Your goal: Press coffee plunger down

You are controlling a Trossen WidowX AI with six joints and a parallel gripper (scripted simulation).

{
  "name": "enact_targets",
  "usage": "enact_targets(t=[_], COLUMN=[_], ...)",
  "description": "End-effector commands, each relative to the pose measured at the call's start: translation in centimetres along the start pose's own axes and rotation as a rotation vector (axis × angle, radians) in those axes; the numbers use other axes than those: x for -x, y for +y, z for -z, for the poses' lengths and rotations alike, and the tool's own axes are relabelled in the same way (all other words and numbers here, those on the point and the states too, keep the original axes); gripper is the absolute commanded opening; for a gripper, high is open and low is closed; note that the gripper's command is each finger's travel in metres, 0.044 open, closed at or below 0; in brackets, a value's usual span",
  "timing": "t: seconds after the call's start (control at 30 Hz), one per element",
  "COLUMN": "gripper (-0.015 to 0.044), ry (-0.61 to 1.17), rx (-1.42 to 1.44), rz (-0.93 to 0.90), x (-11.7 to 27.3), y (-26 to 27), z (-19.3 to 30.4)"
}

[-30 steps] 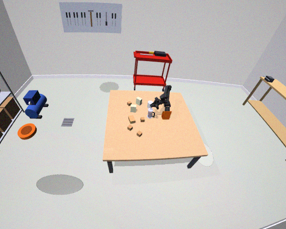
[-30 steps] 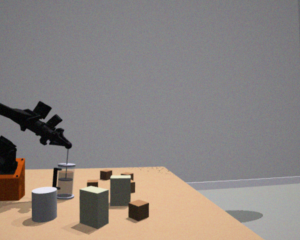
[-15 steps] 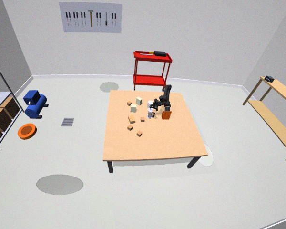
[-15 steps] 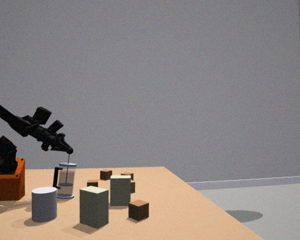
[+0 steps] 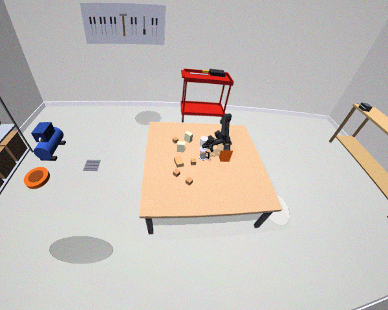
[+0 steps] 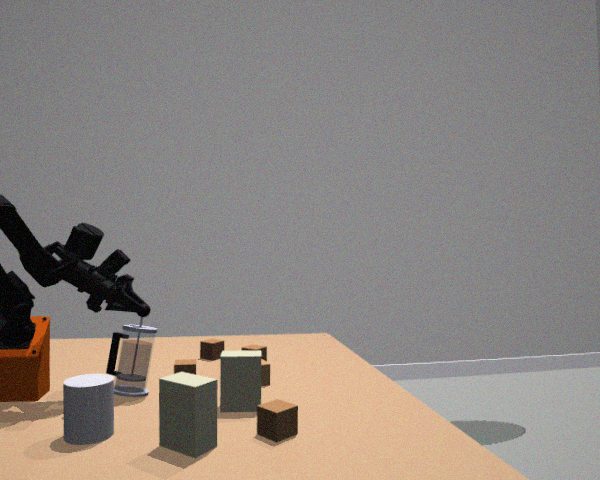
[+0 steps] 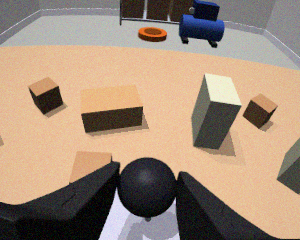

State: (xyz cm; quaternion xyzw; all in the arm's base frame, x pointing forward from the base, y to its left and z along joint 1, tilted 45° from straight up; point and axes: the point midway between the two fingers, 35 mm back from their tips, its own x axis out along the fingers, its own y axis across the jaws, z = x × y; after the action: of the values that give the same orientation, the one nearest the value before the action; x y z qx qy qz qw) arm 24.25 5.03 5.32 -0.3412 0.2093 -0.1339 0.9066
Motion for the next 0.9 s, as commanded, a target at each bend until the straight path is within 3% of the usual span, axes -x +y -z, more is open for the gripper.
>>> enact_targets(t=[0.0, 0.87], gripper=[0.0127, 0.0127], ry=[0.023, 0.009], rx=[0.033, 0.02], rz=[0.003, 0.002], x=[-0.39, -0.61], y=[-0.1, 0.25], z=[0.98, 0.35])
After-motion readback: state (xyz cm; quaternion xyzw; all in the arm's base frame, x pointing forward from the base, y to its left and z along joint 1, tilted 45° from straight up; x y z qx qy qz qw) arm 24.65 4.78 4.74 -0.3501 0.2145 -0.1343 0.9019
